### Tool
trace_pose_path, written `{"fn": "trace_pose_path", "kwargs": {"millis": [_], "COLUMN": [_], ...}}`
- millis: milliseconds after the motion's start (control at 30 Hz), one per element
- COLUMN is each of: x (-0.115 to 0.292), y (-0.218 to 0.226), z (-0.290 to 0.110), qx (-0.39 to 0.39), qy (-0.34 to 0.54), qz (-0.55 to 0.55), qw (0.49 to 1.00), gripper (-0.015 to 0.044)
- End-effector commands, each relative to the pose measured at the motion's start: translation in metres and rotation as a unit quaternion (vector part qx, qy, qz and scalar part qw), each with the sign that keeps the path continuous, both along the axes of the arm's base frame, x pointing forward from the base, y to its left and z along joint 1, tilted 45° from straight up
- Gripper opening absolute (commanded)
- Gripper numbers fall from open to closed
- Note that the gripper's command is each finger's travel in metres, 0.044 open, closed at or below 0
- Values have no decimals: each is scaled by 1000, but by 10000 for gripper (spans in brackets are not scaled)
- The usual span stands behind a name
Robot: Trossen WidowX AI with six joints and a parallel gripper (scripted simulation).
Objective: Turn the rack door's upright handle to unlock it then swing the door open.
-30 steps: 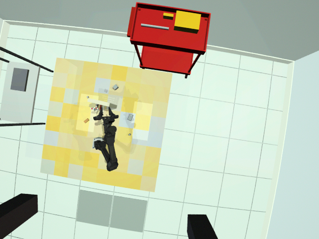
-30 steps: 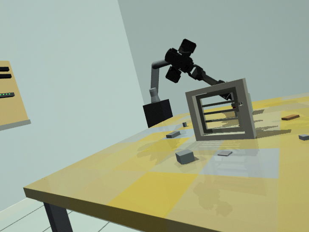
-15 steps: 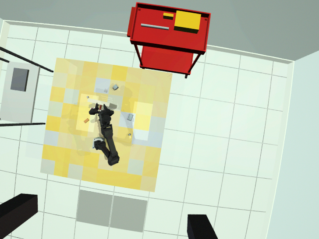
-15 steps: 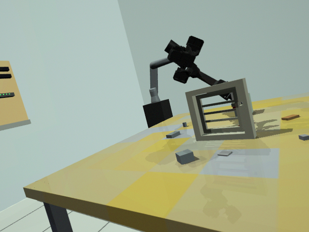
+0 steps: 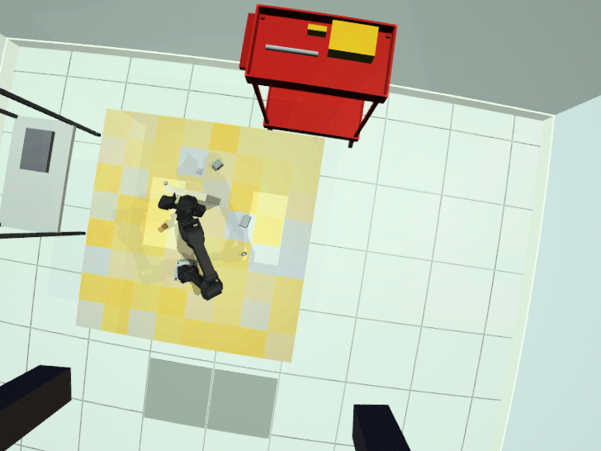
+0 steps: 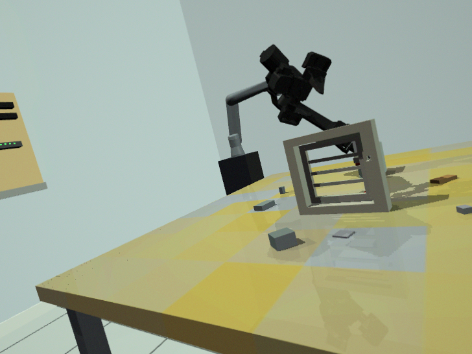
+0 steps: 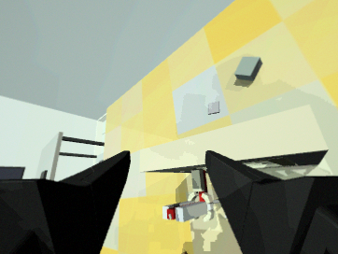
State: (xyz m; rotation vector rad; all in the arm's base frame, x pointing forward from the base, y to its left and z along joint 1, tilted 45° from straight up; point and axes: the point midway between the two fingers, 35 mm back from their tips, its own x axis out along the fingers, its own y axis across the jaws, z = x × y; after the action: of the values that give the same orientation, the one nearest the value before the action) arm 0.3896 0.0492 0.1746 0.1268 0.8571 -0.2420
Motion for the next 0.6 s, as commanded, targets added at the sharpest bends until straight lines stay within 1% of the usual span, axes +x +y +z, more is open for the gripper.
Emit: {"fn": "trace_pose_path", "kwargs": {"millis": [0, 567], "x": [0, -11], "y": [4, 22], "z": [-11, -58], "qx": [-14, -109], "qy": [36, 184], "qz": [-16, -70], "qw": [999, 974], "gripper": [284, 284]}}
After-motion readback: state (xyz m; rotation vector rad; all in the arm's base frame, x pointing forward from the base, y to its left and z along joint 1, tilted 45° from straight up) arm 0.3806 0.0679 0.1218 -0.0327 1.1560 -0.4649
